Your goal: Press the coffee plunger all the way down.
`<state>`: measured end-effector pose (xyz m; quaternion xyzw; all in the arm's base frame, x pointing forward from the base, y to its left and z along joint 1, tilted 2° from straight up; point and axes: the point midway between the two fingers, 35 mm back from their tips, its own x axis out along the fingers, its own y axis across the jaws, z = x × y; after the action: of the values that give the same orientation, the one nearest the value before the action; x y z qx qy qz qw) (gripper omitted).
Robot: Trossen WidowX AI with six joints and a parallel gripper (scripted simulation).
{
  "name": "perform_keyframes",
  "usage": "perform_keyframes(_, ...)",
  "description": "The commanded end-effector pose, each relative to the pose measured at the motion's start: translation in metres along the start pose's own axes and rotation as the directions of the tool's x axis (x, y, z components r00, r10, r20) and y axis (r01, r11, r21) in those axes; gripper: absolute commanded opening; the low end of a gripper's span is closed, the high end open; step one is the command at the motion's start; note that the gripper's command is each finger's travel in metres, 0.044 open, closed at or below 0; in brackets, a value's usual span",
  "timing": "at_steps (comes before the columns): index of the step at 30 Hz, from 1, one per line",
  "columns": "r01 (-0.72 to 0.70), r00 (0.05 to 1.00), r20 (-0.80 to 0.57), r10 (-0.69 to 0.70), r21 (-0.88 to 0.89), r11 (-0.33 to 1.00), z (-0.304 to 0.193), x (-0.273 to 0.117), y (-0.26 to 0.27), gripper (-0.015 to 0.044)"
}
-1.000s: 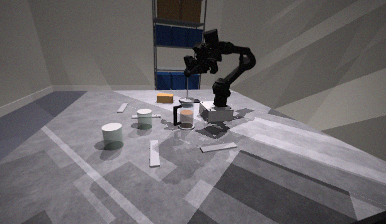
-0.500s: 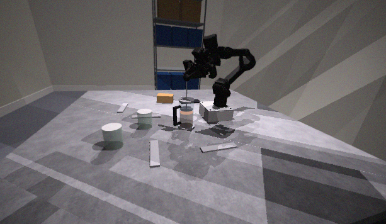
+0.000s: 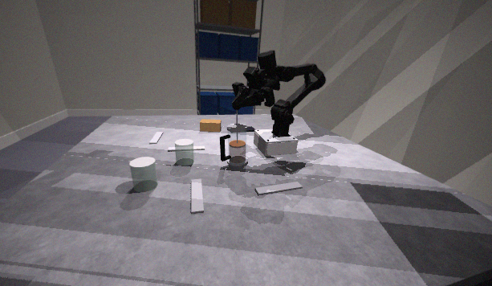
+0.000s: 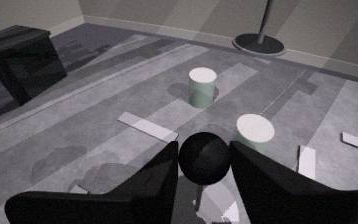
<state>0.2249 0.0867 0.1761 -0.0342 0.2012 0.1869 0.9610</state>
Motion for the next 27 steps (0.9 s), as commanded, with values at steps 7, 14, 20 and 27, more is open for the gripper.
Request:
perform_keyframes(7, 0.002, 0.997, -0.078, -0.002, 0.008, 1.0, -0.038, 0.016, 0.0, 0.0125)
perform_keyframes(14, 0.002, 0.997, -0.077, -0.002, 0.008, 1.0, -0.042, 0.024, 0.0, 0.0125)
perform_keyframes(20, 0.002, 0.997, -0.077, -0.002, 0.008, 1.0, -0.039, 0.028, 0.001, 0.0125)
perform_keyframes(27, 0.002, 0.997, -0.077, -0.001, 0.008, 1.0, -0.037, 0.03, 0.001, 0.0125)
